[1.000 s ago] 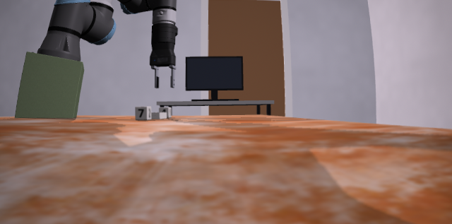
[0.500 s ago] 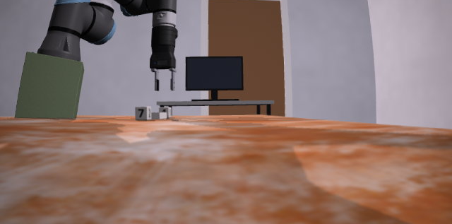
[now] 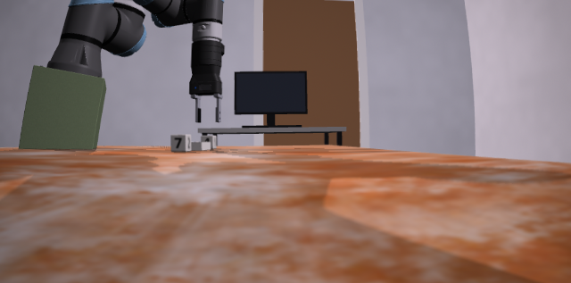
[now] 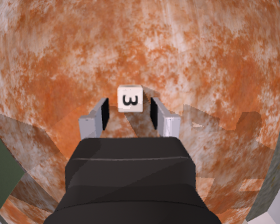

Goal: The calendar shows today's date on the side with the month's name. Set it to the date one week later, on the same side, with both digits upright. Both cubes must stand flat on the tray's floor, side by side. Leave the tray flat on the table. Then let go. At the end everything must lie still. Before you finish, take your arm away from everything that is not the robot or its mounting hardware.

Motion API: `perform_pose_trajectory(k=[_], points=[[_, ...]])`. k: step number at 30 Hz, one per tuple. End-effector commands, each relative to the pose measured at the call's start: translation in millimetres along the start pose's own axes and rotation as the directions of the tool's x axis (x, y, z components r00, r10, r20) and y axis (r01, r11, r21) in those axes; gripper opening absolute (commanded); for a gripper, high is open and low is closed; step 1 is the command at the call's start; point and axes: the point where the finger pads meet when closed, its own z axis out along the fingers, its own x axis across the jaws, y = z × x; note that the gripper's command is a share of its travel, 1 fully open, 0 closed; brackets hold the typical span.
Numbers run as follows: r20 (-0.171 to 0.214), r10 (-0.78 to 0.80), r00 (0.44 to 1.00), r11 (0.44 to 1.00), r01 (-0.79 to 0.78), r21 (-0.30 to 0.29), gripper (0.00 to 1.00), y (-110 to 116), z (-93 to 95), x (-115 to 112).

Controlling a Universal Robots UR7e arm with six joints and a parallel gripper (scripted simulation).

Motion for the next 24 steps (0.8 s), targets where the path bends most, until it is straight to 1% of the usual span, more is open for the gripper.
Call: perform_pose_trajectory(k=[1,9,24], points=[[-0.001,0.000,1.000,1.000,0.000,0.000,0.90,-0.1,7.8,0.4],[-0.001,0.000,1.000,1.000,0.000,0.000,0.90,-0.2,17.8,0.6],[-0.001,0.000,1.000,1.000,0.000,0.000,0.90,-0.3,24.0,0.7]])
